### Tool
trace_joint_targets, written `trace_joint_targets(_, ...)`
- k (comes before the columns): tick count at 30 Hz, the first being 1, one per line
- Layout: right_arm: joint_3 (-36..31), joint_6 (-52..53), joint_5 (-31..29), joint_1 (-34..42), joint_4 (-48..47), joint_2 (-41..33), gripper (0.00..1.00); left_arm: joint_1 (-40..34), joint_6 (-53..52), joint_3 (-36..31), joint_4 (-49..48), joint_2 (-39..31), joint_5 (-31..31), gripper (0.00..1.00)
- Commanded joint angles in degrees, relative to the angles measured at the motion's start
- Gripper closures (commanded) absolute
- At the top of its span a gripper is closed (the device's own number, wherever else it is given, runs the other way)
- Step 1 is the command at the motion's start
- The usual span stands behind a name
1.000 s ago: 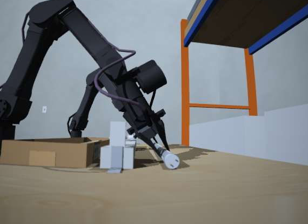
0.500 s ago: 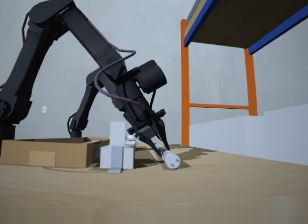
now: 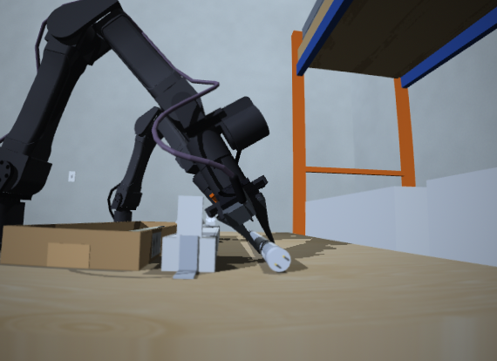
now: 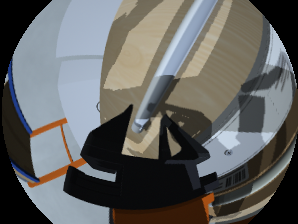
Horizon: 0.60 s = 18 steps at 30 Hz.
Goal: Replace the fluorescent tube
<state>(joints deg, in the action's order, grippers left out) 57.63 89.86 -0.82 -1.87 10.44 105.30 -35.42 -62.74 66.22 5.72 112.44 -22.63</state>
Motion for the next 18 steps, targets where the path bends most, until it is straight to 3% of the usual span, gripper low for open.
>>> trace_joint_targets(1,0.7,-0.5,-1.0,-0.4,-0.8,-0.5,0.89,-1.2,1.6,-0.9,2.1,-4.1,-1.0,0.51)
trace_joint_targets(6,0.7,-0.5,-1.0,-0.4,-0.8,-0.5,0.89,-2.2,2.5,-2.0,4.8,-7.3,-1.8,0.51)
trace_joint_targets(18,0.7,-0.5,-1.0,-0.4,-0.8,-0.5,0.89,-1.3,2.0,-0.5,1.1,-5.2,-1.1,0.51)
